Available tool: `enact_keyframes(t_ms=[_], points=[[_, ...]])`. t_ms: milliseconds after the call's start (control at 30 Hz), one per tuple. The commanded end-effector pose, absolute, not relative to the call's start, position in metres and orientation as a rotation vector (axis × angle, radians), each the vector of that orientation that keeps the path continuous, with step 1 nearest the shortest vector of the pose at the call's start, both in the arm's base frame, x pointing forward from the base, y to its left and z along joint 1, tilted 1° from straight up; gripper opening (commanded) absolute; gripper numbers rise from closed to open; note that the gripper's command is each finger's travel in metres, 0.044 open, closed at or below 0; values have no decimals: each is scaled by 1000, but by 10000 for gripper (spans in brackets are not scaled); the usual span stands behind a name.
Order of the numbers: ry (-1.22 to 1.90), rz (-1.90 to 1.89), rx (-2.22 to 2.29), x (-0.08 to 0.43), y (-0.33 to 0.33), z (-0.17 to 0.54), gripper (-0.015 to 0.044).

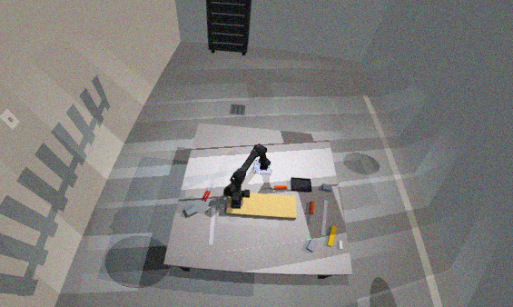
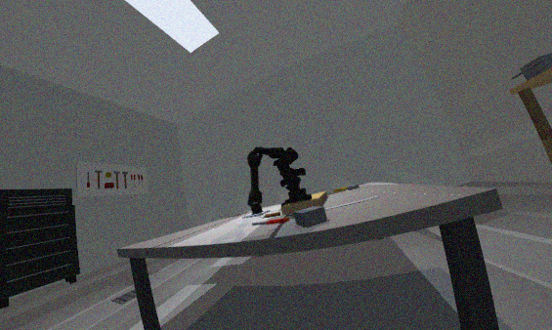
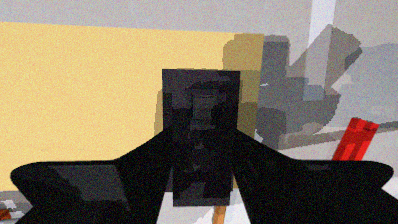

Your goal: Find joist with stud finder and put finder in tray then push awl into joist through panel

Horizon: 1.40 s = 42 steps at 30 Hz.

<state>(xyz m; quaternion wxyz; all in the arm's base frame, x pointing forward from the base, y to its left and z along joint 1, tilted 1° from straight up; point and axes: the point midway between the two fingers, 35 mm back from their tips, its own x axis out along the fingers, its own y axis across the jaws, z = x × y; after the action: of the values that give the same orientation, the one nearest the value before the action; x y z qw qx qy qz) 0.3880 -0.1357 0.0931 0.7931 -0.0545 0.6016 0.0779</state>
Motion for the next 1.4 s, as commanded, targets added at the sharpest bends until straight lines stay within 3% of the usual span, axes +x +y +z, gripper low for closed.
enact_keyframes(t_ms=[0, 800, 1367], points=[[1282, 162, -122, 392, -138, 108, 0], [1282, 169, -130, 391, -136, 190, 0], [1257, 398, -299, 403, -24, 187, 0]])
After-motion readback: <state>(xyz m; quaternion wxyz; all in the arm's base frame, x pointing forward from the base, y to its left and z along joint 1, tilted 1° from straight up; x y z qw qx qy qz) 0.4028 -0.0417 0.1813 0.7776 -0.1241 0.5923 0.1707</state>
